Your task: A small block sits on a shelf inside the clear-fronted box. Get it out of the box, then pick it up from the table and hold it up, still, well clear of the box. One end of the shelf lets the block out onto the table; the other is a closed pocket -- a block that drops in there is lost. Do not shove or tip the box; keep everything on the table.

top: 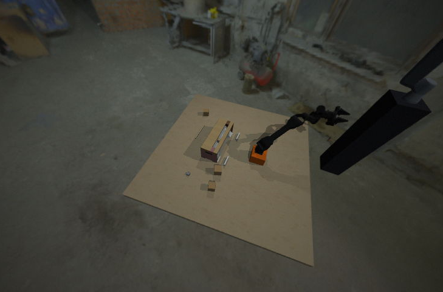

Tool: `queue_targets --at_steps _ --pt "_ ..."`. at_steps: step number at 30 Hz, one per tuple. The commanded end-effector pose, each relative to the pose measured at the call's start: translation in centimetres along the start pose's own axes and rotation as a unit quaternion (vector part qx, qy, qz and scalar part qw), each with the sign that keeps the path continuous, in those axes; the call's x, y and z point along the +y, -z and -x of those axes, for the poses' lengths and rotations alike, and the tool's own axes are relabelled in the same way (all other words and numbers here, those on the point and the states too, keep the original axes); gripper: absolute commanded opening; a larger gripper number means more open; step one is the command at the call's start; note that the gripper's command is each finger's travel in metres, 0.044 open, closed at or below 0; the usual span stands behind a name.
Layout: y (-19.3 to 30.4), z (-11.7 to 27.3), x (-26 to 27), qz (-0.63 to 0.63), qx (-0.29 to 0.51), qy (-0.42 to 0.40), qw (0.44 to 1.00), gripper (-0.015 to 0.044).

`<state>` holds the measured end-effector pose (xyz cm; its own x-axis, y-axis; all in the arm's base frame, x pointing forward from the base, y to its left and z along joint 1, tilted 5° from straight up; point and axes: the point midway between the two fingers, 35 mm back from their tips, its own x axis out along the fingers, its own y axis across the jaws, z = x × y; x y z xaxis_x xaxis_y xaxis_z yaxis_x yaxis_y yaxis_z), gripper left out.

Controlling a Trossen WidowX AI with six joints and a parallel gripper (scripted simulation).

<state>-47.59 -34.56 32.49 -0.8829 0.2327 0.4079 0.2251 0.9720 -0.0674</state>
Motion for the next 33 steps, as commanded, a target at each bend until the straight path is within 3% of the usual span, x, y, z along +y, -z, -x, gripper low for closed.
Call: queue_targets --at_steps 1,8,18,25,33 --pt "0.0 0.1 -0.1 0.002 0.000 0.002 1.000 0.0400" --pt "1.3 5.7 -5.4 0.110 -0.015 0.094 0.989 0.0400" --pt "4.9 19.0 -13.4 0.316 0.026 0.275 0.908 0.0400" --pt "8.0 29.8 -16.4 0.443 0.110 0.390 0.800 0.0400" --pt "11.5 43.1 -16.5 0.552 0.256 0.483 0.630 0.0400"
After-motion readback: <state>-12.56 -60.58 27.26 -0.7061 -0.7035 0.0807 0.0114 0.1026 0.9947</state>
